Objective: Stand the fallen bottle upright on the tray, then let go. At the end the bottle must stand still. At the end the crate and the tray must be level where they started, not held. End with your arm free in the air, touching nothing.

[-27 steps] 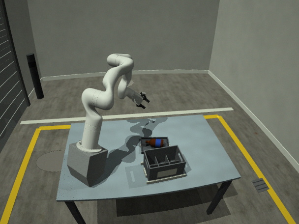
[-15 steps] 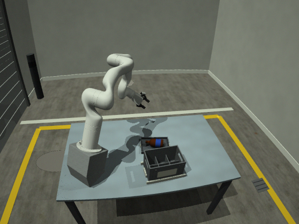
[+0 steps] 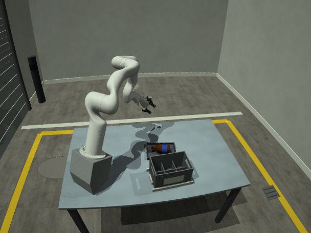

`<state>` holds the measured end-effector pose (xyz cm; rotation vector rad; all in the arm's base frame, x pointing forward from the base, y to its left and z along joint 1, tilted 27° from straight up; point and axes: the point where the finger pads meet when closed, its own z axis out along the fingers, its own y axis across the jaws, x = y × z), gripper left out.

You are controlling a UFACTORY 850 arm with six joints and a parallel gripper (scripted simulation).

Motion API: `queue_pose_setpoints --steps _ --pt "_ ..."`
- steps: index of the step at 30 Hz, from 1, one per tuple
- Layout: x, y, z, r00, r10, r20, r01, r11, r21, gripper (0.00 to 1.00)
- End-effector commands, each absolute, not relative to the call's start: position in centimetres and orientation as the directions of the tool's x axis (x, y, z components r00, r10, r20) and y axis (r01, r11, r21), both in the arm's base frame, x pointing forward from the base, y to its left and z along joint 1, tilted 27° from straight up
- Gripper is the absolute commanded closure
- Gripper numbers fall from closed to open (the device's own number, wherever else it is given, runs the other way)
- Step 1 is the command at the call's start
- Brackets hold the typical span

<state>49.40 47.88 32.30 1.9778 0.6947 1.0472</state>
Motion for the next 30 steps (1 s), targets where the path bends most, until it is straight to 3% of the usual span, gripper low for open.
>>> queue_pose_setpoints --steps 1,17,30 --pt "49.3 45.6 31.0 0.587 0.683 0.435 0.101 -0.595 0.798 0.0" --pt "46.3 36.2 24.8 0.877 0.261 0.403 -0.046 -0.79 0.612 0.0" --pt "42.9 31.9 21.5 0.939 -0.112 0.325 -0.265 -0.839 0.475 0.0"
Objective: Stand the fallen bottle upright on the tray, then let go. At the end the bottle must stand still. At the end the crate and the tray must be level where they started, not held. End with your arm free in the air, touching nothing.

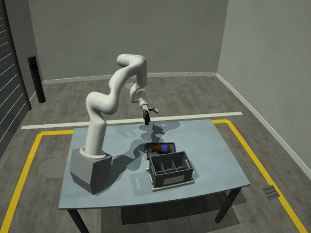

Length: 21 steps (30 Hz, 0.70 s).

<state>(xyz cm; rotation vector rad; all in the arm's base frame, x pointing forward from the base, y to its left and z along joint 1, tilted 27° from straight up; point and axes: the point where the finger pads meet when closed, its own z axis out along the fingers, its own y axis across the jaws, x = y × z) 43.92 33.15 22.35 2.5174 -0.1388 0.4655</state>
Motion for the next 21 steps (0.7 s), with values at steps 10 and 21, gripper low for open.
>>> queue_pose_setpoints --steps 10,21 --pt "40.1 30.0 19.7 0.877 -0.418 0.236 -0.479 -0.792 0.378 0.0" --pt "37.8 29.3 18.4 0.693 -0.71 0.124 -0.708 -0.64 0.298 0.0"
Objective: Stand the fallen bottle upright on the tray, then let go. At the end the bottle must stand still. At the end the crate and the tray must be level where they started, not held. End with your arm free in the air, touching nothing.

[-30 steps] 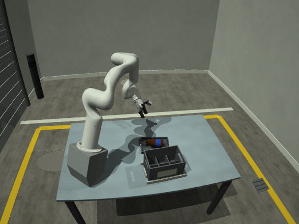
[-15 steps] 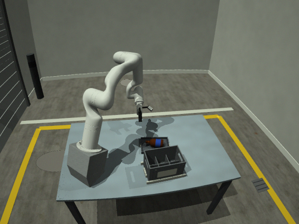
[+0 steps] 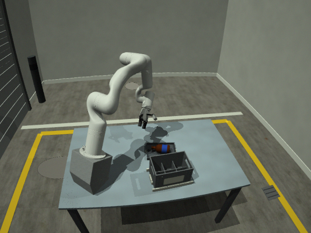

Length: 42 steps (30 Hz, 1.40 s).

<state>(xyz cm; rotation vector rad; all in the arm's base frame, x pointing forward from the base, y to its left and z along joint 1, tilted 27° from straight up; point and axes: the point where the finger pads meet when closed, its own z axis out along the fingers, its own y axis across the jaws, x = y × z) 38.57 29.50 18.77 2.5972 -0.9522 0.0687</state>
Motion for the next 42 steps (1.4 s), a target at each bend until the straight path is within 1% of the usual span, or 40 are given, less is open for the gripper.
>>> queue_pose_setpoints --steps 1,5,7,9,13,16,19,20,21,25,26,28,31,32,33,38,41,42 --pt "37.6 29.2 18.3 0.666 -0.738 0.111 -0.731 -0.617 0.291 0.0" --pt "37.1 29.2 18.1 0.565 -0.823 0.067 -0.804 -0.53 0.271 0.0" --pt "37.1 29.2 18.1 0.565 -0.823 0.067 -0.804 -0.53 0.271 0.0" --pt "36.7 29.2 17.9 0.463 -0.886 0.028 -0.86 -0.441 0.257 0.0" --pt "36.6 29.3 17.8 0.353 -0.935 -0.01 -0.906 -0.345 0.247 0.0" --pt "36.5 29.3 17.8 0.284 -0.958 -0.032 -0.928 -0.283 0.243 0.0" --pt "36.6 29.4 17.8 0.163 -0.984 -0.067 -0.955 -0.175 0.239 0.0" --pt "36.6 29.4 17.8 0.162 -0.984 -0.067 -0.955 -0.174 0.239 0.0" --pt "36.7 29.4 17.8 0.097 -0.992 -0.085 -0.964 -0.115 0.239 0.0" --pt "36.9 29.4 17.8 0.038 -0.994 -0.1 -0.969 -0.061 0.239 0.0" --pt "37.1 29.4 17.9 -0.057 -0.991 -0.123 -0.97 0.025 0.242 0.0" --pt "37.2 29.3 17.9 -0.086 -0.988 -0.13 -0.969 0.052 0.243 0.0" --pt "37.7 29.2 18.0 -0.203 -0.967 -0.156 -0.955 0.16 0.249 0.0" --pt "37.7 29.2 18.0 -0.207 -0.966 -0.157 -0.954 0.165 0.249 0.0" --pt "38.0 29.1 18.1 -0.268 -0.948 -0.169 -0.942 0.221 0.254 0.0" --pt "38.9 28.7 18.3 -0.423 -0.885 -0.197 -0.891 0.366 0.268 0.0" --pt "39.0 28.7 18.3 -0.434 -0.879 -0.199 -0.886 0.377 0.269 0.0" --pt "39.7 28.3 18.4 -0.534 -0.818 -0.214 -0.836 0.471 0.281 0.0"
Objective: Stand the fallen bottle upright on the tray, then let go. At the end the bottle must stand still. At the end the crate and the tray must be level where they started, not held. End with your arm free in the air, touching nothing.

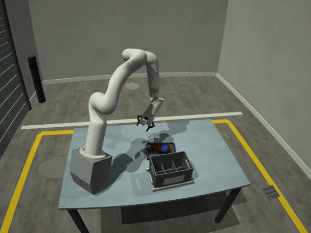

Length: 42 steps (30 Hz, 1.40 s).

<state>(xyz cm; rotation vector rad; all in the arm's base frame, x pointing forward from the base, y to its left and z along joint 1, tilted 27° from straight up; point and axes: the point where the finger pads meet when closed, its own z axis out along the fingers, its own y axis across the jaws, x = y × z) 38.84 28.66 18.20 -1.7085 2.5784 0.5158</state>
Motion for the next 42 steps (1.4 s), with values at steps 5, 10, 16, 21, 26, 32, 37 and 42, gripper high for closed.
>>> queue_pose_setpoints --steps 5,10,16,21,26,32,37,42 --pt "40.4 27.7 18.5 -0.626 -0.746 -0.226 -0.774 0.56 0.295 0.0" --pt "41.8 26.6 18.7 -0.762 -0.602 -0.239 -0.647 0.692 0.319 0.0" --pt "42.6 25.6 18.8 -0.832 -0.499 -0.243 -0.554 0.762 0.335 0.0" --pt "43.8 23.9 18.9 -0.914 -0.326 -0.241 -0.396 0.845 0.36 0.0" --pt "44.8 22.2 19.0 -0.959 -0.162 -0.234 -0.244 0.892 0.38 0.0" --pt "45.8 19.9 19.0 -0.975 0.035 -0.218 -0.057 0.915 0.4 0.0" --pt "46.4 17.7 18.9 -0.96 0.197 -0.2 0.099 0.905 0.414 0.0" --pt "46.7 16.0 18.8 -0.931 0.314 -0.184 0.213 0.881 0.422 0.0"
